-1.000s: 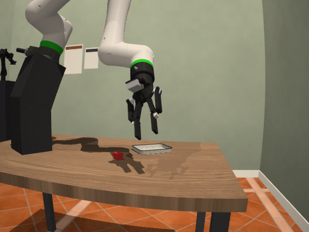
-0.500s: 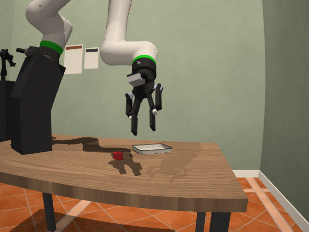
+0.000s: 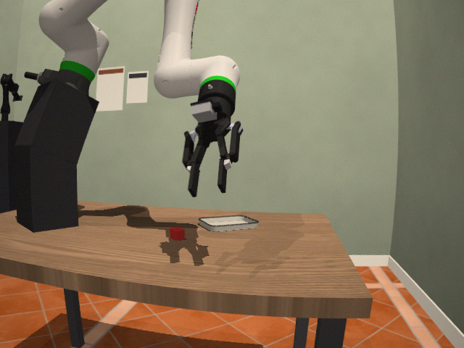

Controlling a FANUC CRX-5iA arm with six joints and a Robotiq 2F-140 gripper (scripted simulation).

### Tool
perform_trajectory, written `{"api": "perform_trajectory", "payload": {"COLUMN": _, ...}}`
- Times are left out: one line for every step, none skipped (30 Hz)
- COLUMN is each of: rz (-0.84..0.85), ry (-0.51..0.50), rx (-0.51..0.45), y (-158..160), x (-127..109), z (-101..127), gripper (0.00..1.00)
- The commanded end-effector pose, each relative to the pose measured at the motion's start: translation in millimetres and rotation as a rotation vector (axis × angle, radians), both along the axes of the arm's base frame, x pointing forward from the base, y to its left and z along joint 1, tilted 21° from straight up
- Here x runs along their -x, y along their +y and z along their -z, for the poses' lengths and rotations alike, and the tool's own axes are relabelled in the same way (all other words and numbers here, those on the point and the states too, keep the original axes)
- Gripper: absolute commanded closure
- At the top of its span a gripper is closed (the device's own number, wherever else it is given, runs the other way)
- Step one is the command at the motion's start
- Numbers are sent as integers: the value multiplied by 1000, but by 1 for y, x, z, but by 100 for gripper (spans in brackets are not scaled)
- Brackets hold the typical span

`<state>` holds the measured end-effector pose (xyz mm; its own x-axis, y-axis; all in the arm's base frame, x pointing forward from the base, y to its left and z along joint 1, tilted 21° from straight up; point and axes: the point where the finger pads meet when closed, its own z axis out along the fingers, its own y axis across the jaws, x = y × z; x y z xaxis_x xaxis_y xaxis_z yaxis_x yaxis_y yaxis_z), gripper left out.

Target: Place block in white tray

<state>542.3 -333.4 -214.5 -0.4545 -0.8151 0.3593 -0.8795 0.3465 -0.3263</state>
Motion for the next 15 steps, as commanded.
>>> {"api": "perform_trajectory", "payload": {"rz": -16, "ry": 54, "rx": -7, "y": -7, "x": 7, "z": -2, "gripper": 58}}
{"api": "perform_trajectory", "payload": {"rz": -16, "ry": 54, "rx": -7, "y": -7, "x": 7, "z": -2, "gripper": 58}}
{"api": "perform_trajectory", "payload": {"rz": -16, "ry": 54, "rx": -7, "y": -7, "x": 7, "z": -2, "gripper": 58}}
{"api": "perform_trajectory", "payload": {"rz": -35, "ry": 83, "rx": -14, "y": -11, "x": 13, "z": -2, "gripper": 58}}
{"api": "perform_trajectory", "payload": {"rz": -35, "ry": 83, "rx": -14, "y": -11, "x": 13, "z": -2, "gripper": 58}}
{"api": "perform_trajectory", "payload": {"rz": -35, "ry": 83, "rx": -14, "y": -11, "x": 13, "z": -2, "gripper": 58}}
{"api": "perform_trajectory", "payload": {"rz": -35, "ry": 83, "rx": -14, "y": -11, "x": 13, "z": -2, "gripper": 58}}
{"api": "perform_trajectory", "payload": {"rz": -35, "ry": 83, "rx": -14, "y": -11, "x": 13, "z": -2, "gripper": 58}}
{"api": "perform_trajectory", "payload": {"rz": -35, "ry": 83, "rx": -14, "y": -11, "x": 13, "z": -2, "gripper": 58}}
{"api": "perform_trajectory", "payload": {"rz": -35, "ry": 83, "rx": -14, "y": -11, "x": 13, "z": -2, "gripper": 58}}
{"api": "perform_trajectory", "payload": {"rz": -56, "ry": 112, "rx": -22, "y": -14, "x": 20, "z": -1, "gripper": 58}}
{"api": "perform_trajectory", "payload": {"rz": -56, "ry": 112, "rx": -22, "y": -14, "x": 20, "z": -1, "gripper": 58}}
{"api": "perform_trajectory", "payload": {"rz": -56, "ry": 112, "rx": -22, "y": -14, "x": 20, "z": -1, "gripper": 58}}
{"api": "perform_trajectory", "payload": {"rz": -78, "ry": 140, "rx": -34, "y": -17, "x": 27, "z": -1, "gripper": 58}}
{"api": "perform_trajectory", "payload": {"rz": -78, "ry": 140, "rx": -34, "y": -17, "x": 27, "z": -1, "gripper": 58}}
